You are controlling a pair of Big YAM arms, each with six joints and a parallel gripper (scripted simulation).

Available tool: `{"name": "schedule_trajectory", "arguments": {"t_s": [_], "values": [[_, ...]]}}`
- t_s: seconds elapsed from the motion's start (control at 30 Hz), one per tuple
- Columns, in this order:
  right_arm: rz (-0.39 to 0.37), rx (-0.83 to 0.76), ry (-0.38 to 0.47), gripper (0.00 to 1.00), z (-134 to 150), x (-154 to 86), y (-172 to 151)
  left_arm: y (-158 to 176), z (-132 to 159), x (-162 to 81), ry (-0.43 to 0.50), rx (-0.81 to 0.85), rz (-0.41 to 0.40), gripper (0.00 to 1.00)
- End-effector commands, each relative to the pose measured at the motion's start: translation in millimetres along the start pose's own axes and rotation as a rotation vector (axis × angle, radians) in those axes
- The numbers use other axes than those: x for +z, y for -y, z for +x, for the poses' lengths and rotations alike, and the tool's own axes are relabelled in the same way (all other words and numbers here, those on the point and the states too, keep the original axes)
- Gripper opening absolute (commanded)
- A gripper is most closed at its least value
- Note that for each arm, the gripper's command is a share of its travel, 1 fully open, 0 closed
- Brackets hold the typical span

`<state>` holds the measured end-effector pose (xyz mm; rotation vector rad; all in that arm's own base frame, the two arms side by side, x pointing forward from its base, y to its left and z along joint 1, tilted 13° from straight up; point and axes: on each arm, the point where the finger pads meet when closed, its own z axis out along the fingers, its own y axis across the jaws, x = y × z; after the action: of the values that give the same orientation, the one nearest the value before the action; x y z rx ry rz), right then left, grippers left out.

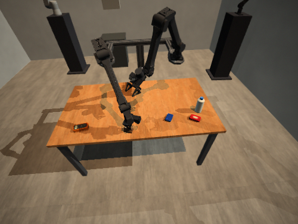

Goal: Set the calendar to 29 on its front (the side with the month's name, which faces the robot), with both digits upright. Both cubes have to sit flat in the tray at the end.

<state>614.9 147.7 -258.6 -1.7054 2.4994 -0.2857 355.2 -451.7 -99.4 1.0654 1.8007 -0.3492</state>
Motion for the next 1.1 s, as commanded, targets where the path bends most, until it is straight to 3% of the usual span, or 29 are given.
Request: {"name": "schedule_trajectory", "arguments": {"t_s": [0.0, 0.37, 0.5, 0.63, 0.73, 1.07], "values": [[0.013, 0.001, 0.012, 0.26, -5, -6, 7, -1, -9, 2, 0.016, 0.0, -0.001, 1.0], [0.013, 0.001, 0.012, 0.26, -5, -6, 7, -1, -9, 2, 0.016, 0.0, -0.001, 1.0], [0.006, -0.003, 0.005, 0.26, 6, 2, 10, -1, -9, 2, 0.016, 0.0, -0.001, 1.0], [0.017, 0.003, 0.015, 0.26, -3, -1, 14, -1, -9, 2, 0.016, 0.0, -0.001, 1.0], [-0.006, -0.019, -0.001, 0.26, -9, 6, -1, -1, -9, 2, 0.016, 0.0, -0.001, 1.0], [0.021, 0.008, 0.011, 0.26, 2, 27, 17, -1, -9, 2, 0.016, 0.0, -0.001, 1.0]]}}
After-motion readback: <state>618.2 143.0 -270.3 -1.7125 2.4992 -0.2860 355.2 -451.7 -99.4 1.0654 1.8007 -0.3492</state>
